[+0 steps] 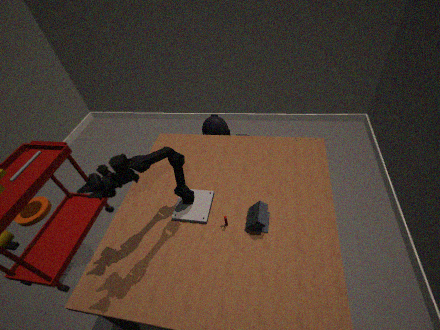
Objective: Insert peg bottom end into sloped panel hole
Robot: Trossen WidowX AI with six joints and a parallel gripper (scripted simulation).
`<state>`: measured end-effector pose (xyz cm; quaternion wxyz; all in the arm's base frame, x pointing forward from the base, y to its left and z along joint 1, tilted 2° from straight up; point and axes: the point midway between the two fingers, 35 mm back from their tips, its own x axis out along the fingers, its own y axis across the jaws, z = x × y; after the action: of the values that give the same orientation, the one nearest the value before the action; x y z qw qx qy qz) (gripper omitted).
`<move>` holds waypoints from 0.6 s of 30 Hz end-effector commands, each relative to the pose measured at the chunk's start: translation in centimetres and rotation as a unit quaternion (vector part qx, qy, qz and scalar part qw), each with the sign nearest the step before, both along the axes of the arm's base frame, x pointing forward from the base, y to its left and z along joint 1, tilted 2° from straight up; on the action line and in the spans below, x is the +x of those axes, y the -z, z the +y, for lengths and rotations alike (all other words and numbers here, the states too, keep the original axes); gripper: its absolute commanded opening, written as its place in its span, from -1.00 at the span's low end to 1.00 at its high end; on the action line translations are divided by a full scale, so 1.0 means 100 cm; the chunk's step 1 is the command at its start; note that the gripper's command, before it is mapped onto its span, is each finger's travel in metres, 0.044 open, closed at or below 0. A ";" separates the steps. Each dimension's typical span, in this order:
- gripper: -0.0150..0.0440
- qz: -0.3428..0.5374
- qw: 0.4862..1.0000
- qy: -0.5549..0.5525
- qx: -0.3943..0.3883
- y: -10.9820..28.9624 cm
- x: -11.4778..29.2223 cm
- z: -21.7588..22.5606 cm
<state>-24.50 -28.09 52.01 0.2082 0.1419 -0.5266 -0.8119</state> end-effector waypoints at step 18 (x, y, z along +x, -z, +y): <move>1.00 0.002 0.979 -0.151 0.136 0.060 0.075 -0.067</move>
<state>-18.11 -34.04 46.94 0.2953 0.2312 -0.4041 -0.8343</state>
